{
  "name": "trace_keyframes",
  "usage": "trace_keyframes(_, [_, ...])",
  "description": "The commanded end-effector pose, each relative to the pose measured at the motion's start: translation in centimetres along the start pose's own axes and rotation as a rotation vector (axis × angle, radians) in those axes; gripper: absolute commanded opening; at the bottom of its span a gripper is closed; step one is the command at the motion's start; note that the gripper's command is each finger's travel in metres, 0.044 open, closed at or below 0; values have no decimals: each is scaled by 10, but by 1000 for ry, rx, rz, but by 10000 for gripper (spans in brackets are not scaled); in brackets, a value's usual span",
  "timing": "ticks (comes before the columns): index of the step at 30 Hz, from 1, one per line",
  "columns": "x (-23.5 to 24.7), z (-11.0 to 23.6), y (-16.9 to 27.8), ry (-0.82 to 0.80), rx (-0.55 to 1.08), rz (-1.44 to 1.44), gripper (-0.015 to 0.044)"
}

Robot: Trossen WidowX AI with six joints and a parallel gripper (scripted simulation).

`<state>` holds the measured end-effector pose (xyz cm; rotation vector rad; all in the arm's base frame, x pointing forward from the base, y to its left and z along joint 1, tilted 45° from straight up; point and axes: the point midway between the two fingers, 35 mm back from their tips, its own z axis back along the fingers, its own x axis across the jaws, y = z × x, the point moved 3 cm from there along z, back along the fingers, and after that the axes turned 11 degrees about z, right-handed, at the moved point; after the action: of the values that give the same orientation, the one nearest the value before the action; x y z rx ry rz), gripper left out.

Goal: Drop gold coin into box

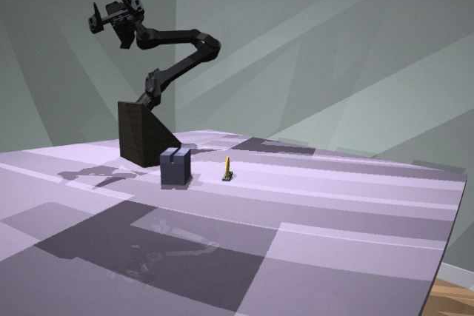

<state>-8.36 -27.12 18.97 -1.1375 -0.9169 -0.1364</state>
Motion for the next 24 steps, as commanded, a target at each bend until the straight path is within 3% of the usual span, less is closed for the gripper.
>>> trace_keyframes(1, [1,-2,1,-2,5,-2,374])
trace_keyframes(9, [34,-74,44,-108,280,-144,164])
trace_keyframes(17, [92,-134,109,-171,604,-179,161])
trace_keyframes(24, [153,-154,187,-205,947,-219,161])
